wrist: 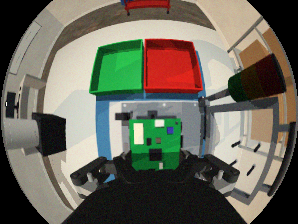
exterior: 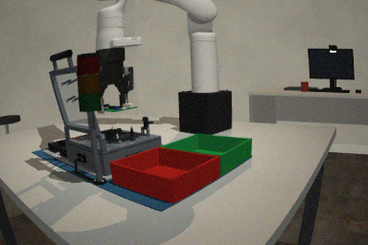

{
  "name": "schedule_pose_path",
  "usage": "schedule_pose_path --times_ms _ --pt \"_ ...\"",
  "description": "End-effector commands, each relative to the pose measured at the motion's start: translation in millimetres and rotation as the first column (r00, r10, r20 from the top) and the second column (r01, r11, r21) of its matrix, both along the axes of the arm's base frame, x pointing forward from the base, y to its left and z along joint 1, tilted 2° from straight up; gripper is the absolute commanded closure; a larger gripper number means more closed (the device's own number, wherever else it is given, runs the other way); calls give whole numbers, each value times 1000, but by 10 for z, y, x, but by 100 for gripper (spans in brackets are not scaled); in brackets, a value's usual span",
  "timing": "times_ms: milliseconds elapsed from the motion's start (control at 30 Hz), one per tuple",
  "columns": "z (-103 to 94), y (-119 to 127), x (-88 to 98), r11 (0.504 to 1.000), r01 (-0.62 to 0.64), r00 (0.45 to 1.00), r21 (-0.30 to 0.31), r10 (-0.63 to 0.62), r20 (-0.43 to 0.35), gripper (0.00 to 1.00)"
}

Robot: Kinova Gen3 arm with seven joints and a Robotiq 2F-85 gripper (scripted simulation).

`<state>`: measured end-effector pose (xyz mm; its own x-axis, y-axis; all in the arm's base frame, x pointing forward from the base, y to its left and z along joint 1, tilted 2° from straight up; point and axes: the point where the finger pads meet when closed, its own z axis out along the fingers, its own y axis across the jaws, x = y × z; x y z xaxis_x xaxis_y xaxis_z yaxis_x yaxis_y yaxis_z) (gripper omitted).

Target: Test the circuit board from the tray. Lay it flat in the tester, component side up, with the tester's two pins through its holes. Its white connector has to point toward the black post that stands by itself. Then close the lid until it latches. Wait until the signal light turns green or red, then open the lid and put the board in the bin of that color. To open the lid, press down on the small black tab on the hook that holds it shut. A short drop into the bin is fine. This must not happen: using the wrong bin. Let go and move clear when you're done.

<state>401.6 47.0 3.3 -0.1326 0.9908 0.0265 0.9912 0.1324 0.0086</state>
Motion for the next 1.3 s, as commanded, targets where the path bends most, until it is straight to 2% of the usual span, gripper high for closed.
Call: schedule_pose_path --times_ms 0,1267 --pt "16 -1 17 1000 12 1000 -4 -12 1 23" --pt "15 1 19 1000 24 1000 -4 -24 1 23"
